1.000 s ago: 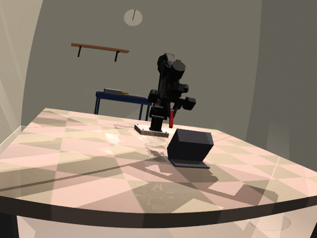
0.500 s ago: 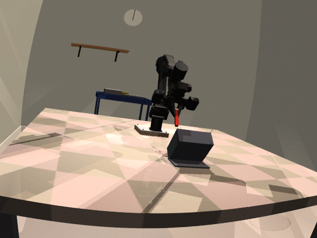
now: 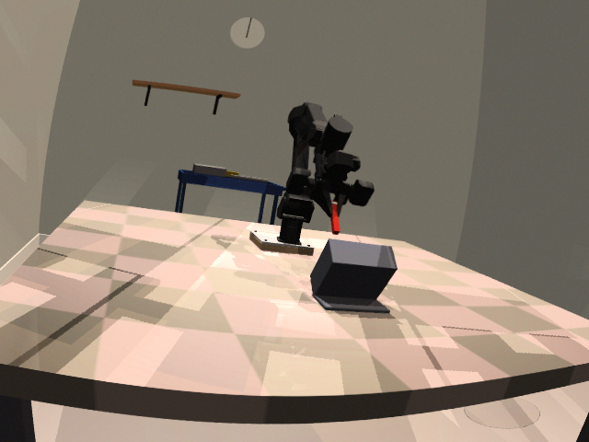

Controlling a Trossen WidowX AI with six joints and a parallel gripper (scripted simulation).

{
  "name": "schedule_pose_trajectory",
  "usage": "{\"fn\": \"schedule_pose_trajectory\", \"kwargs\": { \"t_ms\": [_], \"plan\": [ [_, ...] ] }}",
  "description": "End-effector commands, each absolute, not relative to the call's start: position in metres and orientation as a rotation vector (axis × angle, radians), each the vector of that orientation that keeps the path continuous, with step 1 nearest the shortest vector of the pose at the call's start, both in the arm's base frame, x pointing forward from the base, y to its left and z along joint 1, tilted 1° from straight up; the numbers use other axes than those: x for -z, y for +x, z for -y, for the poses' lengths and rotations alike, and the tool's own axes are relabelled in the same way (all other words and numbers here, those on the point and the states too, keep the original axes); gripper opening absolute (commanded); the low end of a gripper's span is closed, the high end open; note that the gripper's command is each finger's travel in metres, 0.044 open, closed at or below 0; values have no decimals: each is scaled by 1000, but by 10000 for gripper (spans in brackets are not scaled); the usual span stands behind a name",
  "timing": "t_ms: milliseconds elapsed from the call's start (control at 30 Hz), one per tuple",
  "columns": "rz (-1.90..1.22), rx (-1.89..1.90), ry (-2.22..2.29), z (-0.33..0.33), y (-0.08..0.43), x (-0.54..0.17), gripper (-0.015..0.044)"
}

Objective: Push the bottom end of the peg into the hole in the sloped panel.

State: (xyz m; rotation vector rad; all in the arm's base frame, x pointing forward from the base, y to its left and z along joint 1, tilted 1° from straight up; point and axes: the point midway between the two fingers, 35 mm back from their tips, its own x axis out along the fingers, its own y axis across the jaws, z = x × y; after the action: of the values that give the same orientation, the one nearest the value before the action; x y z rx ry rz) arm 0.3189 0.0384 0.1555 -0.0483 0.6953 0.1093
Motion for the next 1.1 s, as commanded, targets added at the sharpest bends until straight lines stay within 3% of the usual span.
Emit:
{"fn": "schedule_pose_trajectory", "kwargs": {
  "t_ms": [0,1067],
  "plan": [
    [-690,-109,-45,-40,323,-152,0],
    [-625,-136,-37,-55,353,-134,0]
  ]
}}
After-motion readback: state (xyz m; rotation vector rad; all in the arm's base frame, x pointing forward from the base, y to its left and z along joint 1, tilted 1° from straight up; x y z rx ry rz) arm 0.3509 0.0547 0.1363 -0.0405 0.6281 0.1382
